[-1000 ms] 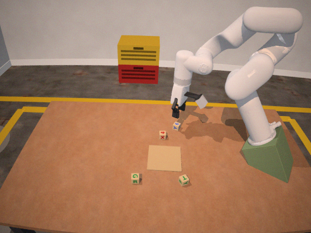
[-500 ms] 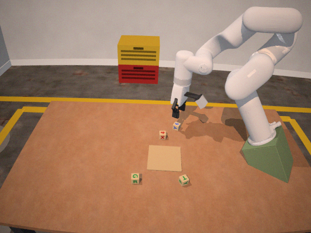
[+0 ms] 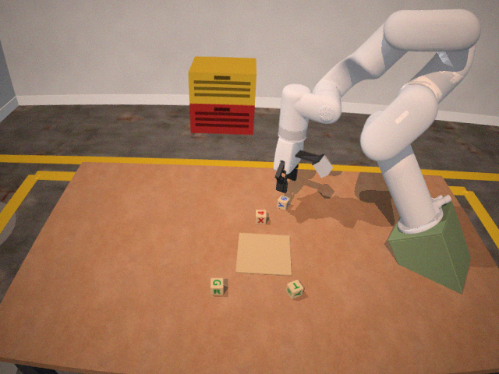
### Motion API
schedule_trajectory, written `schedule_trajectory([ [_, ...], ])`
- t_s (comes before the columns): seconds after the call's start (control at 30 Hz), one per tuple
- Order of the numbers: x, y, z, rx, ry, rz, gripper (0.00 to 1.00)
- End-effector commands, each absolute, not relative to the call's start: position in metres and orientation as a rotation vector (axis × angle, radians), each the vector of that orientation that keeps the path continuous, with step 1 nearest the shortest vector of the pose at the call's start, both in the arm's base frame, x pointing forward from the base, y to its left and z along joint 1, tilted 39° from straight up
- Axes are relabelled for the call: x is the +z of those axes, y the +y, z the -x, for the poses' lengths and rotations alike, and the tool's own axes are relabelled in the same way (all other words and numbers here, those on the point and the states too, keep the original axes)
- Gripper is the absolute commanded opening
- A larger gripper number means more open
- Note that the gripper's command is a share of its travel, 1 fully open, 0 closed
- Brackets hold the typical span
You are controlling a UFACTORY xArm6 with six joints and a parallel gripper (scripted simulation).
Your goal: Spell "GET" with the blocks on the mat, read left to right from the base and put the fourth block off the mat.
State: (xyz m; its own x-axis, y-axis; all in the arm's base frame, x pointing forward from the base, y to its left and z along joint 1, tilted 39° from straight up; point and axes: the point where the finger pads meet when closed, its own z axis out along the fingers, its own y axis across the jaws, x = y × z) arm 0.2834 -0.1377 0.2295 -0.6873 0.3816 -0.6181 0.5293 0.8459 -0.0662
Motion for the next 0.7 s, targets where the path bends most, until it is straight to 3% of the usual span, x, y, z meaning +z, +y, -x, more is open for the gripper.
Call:
schedule_trajectory([
  [0.0, 0.225, -0.141, -0.288, -0.319, 2.407, -0.661, 0.69],
  [0.67, 0.205, -0.149, -0.301, -0.319, 2.407, -0.661, 0.69],
])
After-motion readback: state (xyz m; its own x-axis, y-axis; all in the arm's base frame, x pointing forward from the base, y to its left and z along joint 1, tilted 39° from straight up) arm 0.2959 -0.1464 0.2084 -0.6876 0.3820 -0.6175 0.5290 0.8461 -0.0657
